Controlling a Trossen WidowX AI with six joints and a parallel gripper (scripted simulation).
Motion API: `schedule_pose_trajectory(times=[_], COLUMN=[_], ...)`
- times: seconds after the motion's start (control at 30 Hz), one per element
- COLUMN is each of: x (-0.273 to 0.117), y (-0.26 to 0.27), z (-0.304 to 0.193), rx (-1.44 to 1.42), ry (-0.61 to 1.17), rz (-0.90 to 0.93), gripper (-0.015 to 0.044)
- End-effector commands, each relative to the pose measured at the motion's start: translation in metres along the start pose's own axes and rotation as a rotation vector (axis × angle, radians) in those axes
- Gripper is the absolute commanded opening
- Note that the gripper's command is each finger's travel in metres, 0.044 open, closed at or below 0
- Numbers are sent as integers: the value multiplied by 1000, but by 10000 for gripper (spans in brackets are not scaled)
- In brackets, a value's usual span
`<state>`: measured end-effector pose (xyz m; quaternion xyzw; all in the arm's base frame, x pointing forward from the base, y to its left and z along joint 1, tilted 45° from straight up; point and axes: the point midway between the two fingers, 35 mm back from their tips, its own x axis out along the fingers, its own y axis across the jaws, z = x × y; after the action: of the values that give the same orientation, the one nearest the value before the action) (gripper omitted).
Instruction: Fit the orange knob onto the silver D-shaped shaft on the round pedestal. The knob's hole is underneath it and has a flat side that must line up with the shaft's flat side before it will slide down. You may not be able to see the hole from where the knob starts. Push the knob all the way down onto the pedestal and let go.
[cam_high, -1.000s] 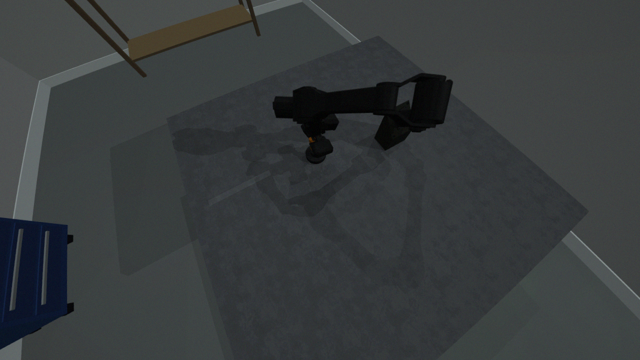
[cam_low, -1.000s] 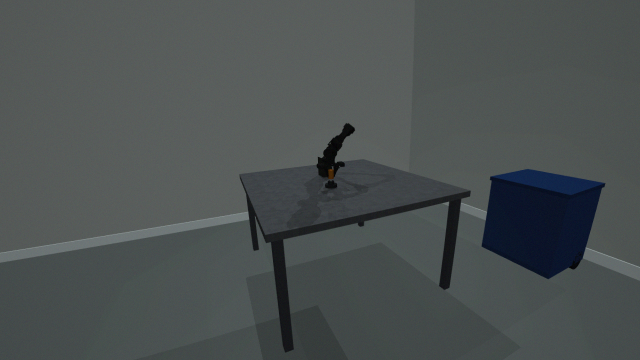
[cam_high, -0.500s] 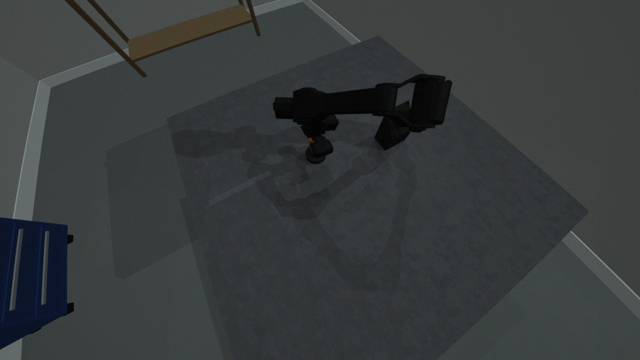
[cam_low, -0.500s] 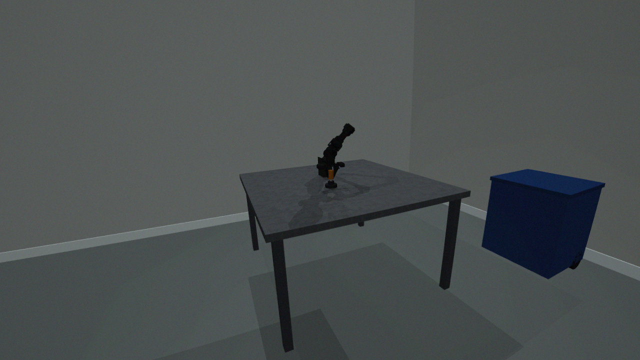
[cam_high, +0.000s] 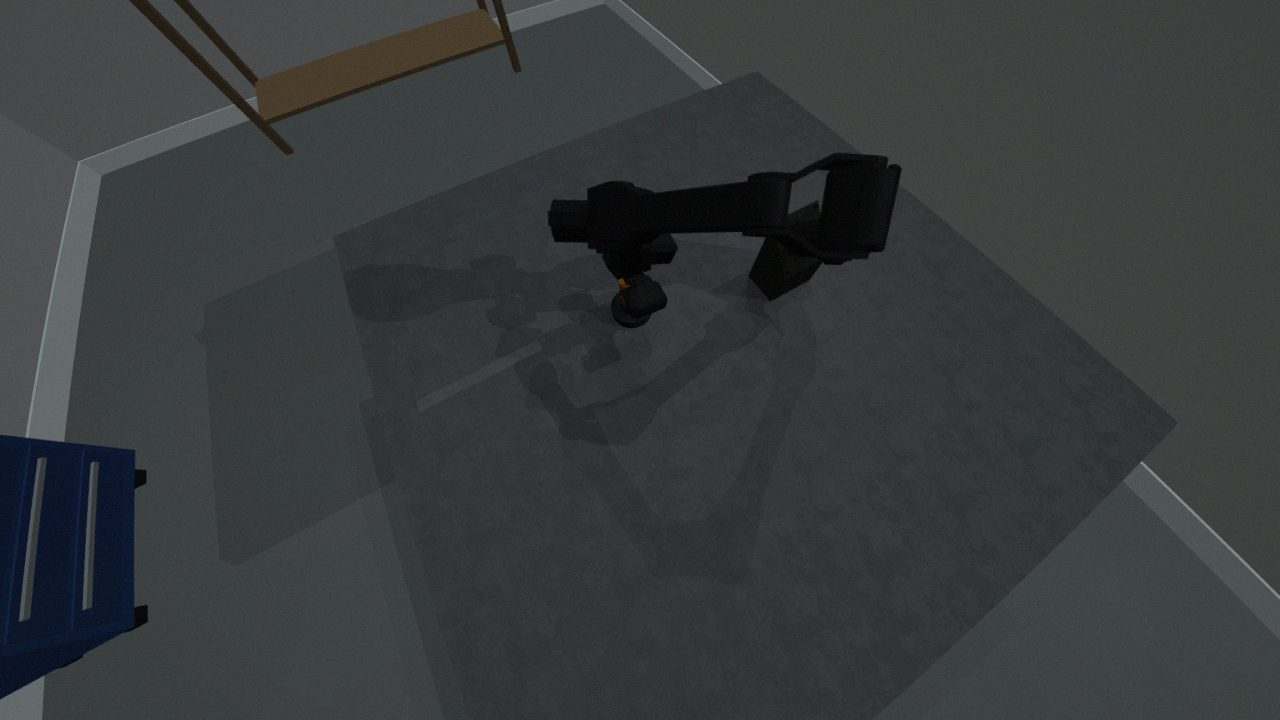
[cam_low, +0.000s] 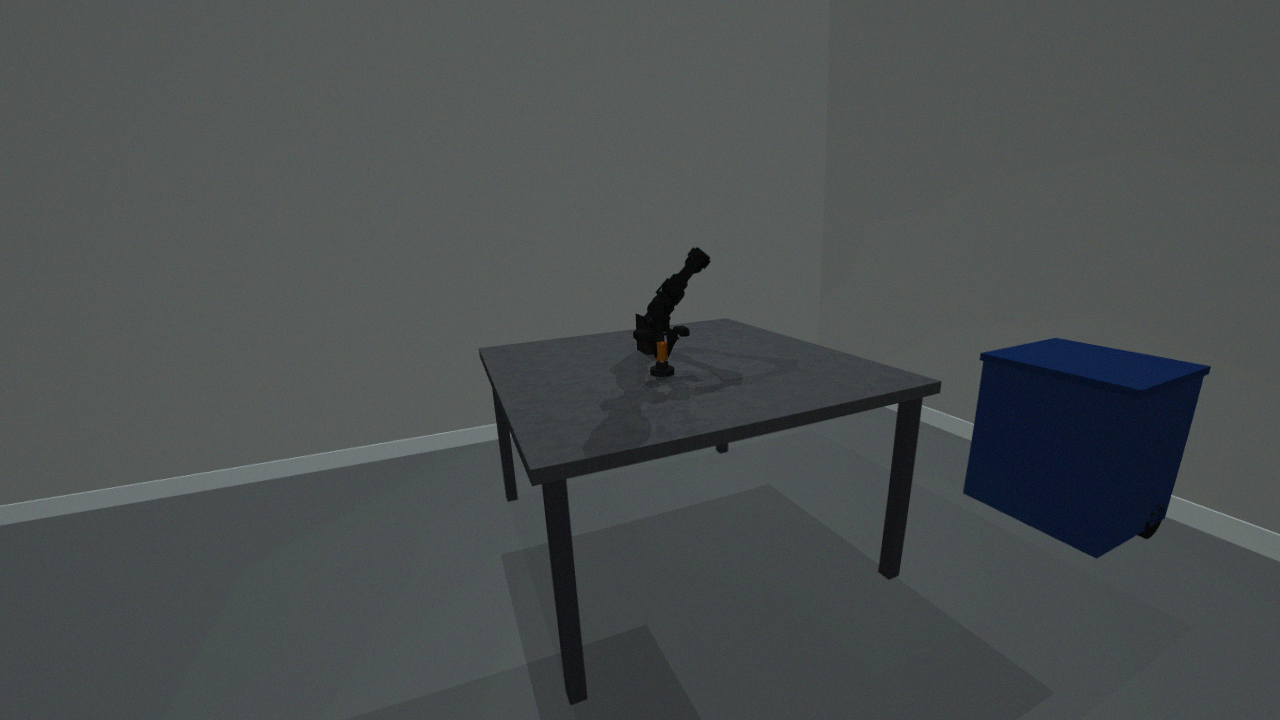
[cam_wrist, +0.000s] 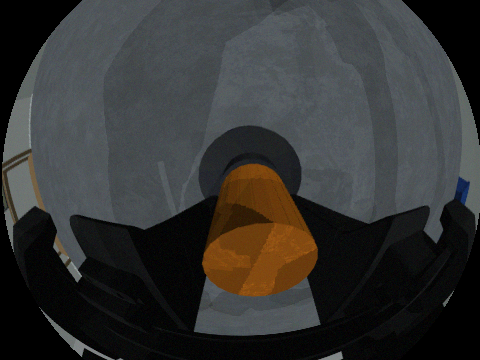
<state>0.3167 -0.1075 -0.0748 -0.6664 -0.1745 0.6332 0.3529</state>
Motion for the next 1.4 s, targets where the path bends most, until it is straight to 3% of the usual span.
schedule_pose_trajectory(times=[0.0,0.4,0.97,1.17,1.37], x=[3,7,7,4,-86], y=[0,0,0,0,1], z=[0,0,0,-1,0], rx=[5,0,0,0,2], ry=[5,1,1,1,1], rz=[-5,-1,-1,0,4], gripper=[0,0,440,440,440])
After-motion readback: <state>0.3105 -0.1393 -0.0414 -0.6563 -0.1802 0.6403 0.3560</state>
